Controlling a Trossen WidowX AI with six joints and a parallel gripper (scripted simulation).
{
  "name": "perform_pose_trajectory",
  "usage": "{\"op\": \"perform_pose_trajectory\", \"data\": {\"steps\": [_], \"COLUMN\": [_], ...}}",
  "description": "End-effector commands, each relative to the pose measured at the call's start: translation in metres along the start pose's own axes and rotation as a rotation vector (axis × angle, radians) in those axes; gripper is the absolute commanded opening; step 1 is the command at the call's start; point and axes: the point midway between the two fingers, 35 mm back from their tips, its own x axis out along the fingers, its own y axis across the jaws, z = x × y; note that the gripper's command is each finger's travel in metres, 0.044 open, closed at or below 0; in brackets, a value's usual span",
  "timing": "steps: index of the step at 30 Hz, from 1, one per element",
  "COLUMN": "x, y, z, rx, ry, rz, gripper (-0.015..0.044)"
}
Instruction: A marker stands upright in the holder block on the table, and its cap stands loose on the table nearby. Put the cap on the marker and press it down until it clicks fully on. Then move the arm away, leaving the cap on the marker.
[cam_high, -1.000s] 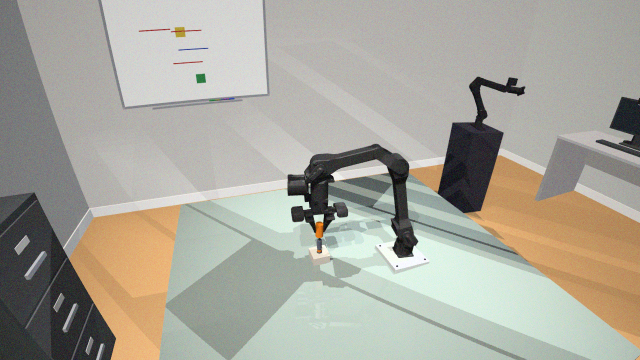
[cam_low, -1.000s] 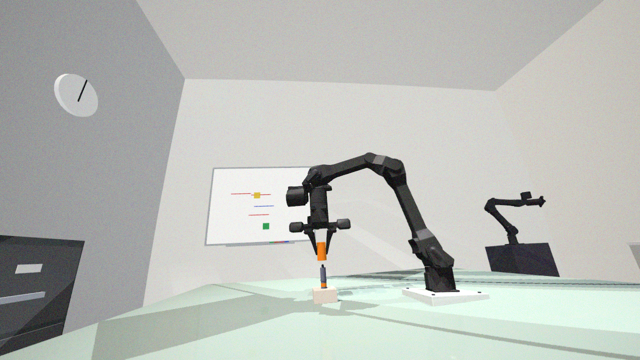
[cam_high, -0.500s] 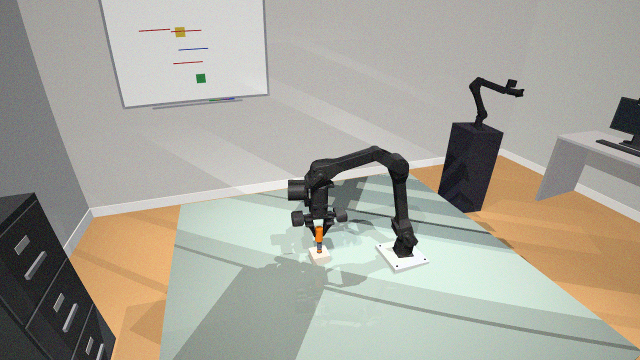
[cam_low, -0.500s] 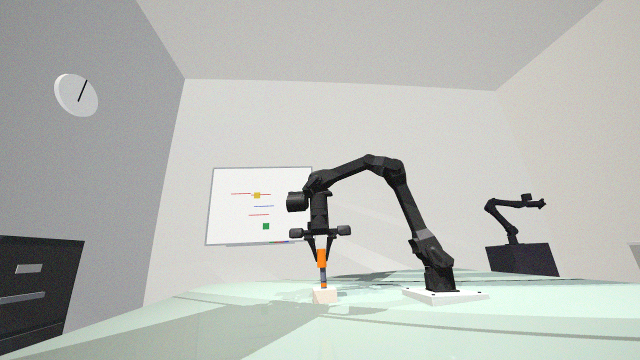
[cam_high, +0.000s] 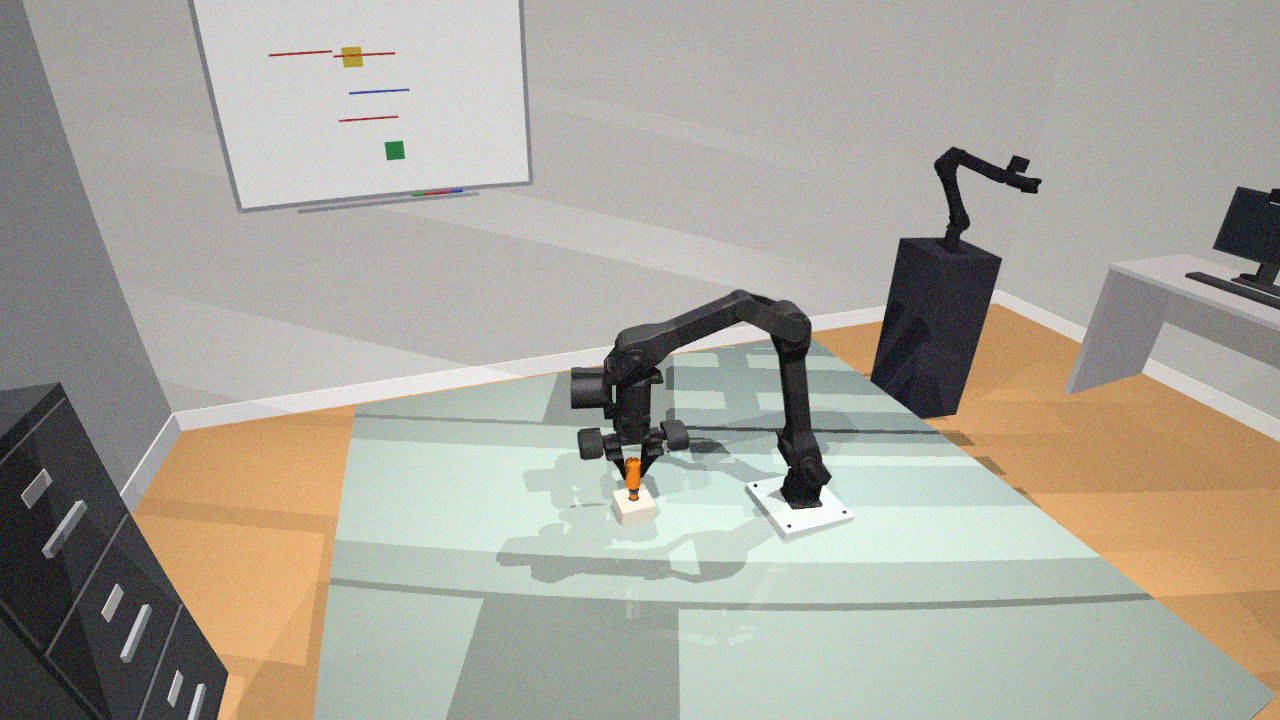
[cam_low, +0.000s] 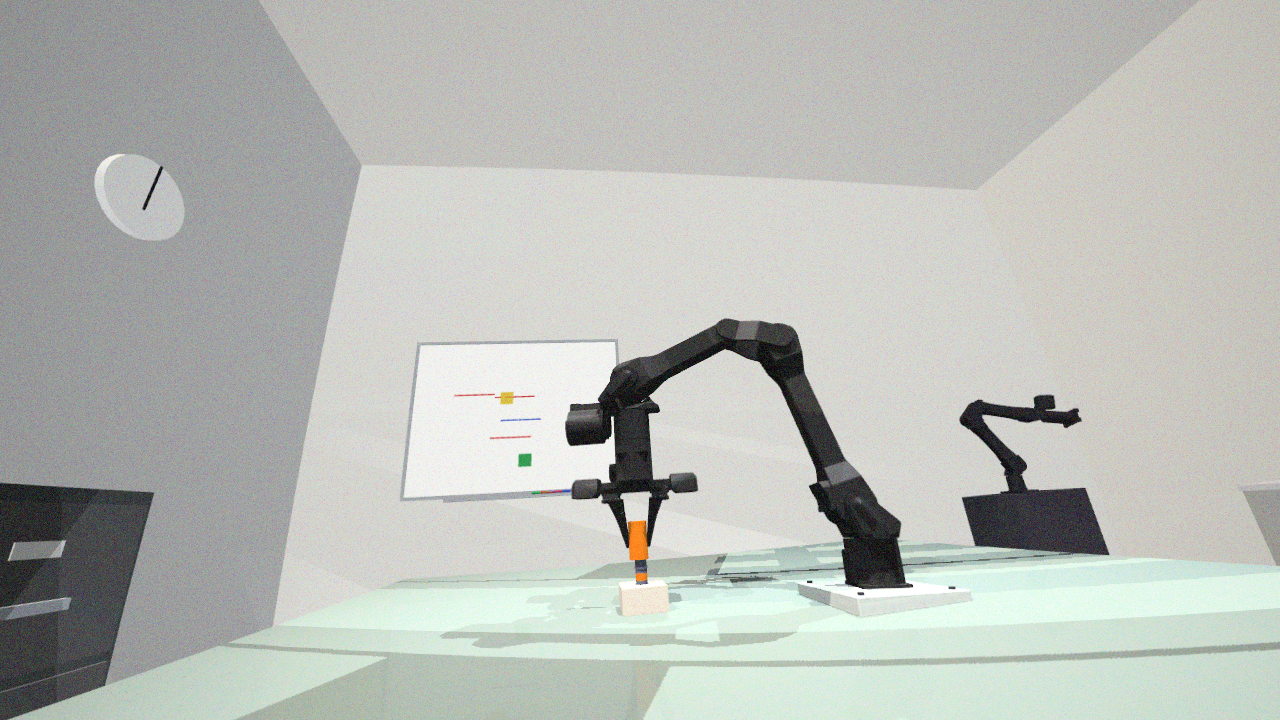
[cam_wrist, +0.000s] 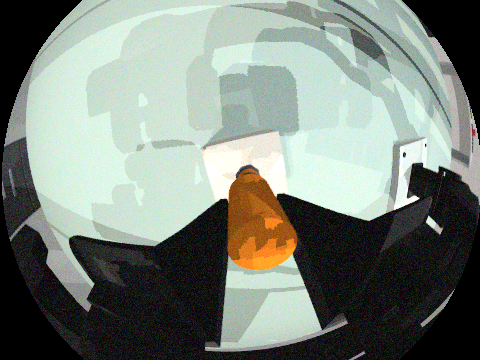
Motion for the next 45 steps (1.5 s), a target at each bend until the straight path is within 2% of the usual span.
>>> {"op": "perform_pose_trajectory", "data": {"steps": [1, 15, 32, 34, 40, 44, 45], "x": [0.007, 0.011, 0.011, 0.003, -0.062, -0.064, -0.064], "y": [-0.001, -0.002, -0.002, -0.001, -0.001, -0.001, -0.001], "z": [0.000, 0.000, 0.000, 0.000, 0.000, 0.000, 0.000], "rx": [-0.003, -0.003, 0.000, 0.000, 0.000, 0.000, -0.015], "ry": [-0.002, -0.002, -0.001, -0.001, -0.001, -0.001, -0.001], "rz": [-0.005, -0.005, -0.005, -0.005, -0.005, -0.005, -0.005], "gripper": [0.0000, 0.0000, 0.0440, 0.0440, 0.0440, 0.0440, 0.0414]}}
